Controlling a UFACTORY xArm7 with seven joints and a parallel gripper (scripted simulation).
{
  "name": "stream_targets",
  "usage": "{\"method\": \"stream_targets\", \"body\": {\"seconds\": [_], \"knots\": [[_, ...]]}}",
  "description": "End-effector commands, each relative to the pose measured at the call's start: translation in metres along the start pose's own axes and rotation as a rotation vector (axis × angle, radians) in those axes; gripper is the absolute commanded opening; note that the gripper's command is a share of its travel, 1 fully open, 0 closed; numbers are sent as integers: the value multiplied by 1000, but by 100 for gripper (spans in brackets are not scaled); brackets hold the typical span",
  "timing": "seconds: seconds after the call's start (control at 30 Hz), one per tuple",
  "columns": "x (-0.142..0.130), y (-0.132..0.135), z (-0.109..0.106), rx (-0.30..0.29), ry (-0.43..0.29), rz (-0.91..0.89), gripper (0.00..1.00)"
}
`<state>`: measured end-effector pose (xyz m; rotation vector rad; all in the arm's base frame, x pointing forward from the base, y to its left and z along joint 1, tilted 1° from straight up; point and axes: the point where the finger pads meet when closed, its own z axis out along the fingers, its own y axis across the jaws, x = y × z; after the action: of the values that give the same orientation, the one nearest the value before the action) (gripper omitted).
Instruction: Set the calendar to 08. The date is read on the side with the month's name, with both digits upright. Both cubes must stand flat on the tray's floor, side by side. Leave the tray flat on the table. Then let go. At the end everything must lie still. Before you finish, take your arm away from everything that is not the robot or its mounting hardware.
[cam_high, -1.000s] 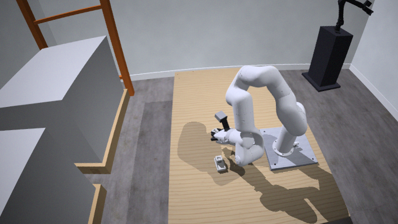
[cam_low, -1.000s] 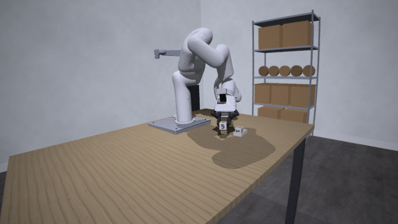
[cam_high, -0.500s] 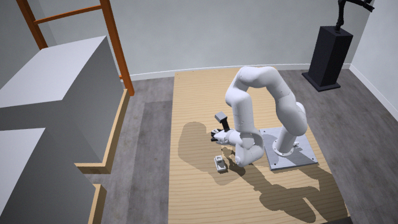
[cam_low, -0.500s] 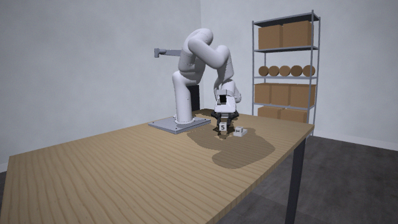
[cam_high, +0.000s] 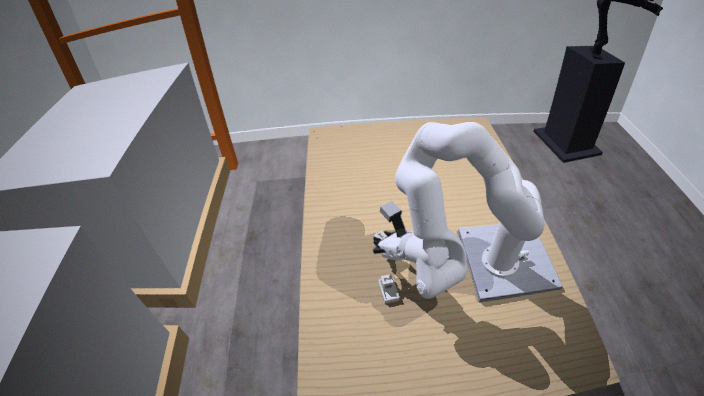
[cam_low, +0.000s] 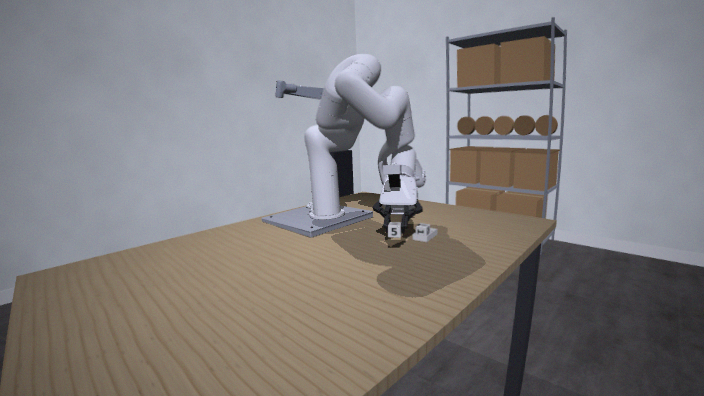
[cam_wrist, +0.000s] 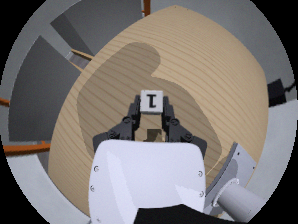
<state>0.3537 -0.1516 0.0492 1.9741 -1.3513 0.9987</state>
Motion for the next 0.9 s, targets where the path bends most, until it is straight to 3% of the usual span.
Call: {"method": "stream_targets", "body": {"seconds": [0.0, 0.87], "knots": [[-4, -1, 3, 2, 2, 2, 29], [-32, -1, 22, 2, 2, 2, 29]]}}
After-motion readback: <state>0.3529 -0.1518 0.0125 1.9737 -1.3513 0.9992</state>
